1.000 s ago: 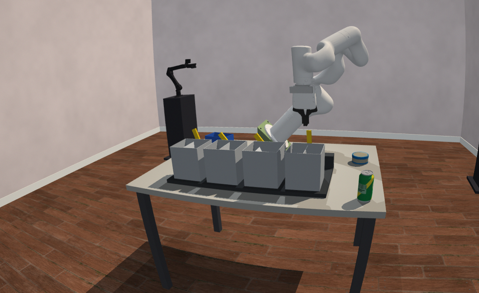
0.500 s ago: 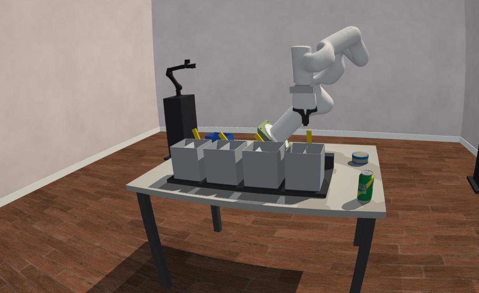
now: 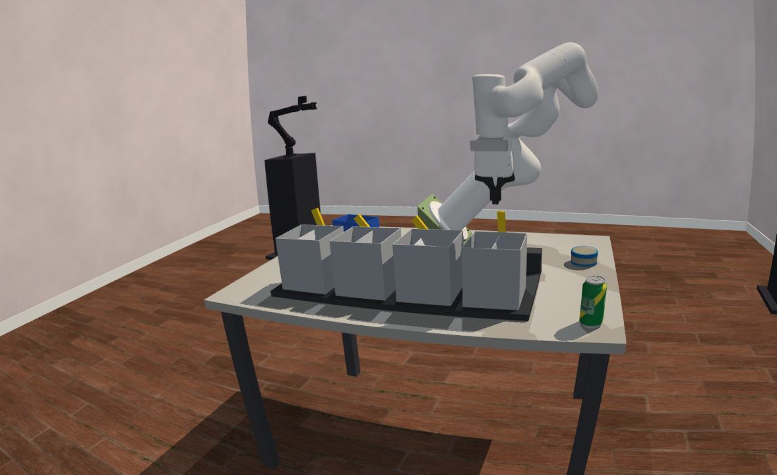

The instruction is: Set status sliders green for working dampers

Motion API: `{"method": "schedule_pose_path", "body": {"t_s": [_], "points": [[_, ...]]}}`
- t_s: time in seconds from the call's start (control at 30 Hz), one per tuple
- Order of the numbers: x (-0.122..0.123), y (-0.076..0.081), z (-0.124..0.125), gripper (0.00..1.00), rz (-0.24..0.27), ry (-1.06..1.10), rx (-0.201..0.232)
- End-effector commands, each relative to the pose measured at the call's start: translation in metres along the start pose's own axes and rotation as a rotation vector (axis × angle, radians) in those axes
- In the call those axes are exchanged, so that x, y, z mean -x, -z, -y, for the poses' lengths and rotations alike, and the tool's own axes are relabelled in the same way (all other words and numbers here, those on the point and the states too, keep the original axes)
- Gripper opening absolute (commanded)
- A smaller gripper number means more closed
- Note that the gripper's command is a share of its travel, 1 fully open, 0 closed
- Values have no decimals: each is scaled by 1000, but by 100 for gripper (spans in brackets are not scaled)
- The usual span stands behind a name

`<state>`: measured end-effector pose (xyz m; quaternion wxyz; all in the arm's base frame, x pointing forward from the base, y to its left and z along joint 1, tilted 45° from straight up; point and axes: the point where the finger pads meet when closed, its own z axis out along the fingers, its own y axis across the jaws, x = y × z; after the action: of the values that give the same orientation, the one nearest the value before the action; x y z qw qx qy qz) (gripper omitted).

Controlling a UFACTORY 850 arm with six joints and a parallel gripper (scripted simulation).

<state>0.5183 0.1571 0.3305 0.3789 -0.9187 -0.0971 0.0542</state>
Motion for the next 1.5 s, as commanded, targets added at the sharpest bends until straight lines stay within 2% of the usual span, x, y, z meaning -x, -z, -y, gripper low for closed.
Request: {"method": "schedule_pose_path", "body": {"t_s": [0.0,1.47], "points": [[-1,1,0,0,-2,114,0],[-1,1,1,0,-1,1234,1]]}}
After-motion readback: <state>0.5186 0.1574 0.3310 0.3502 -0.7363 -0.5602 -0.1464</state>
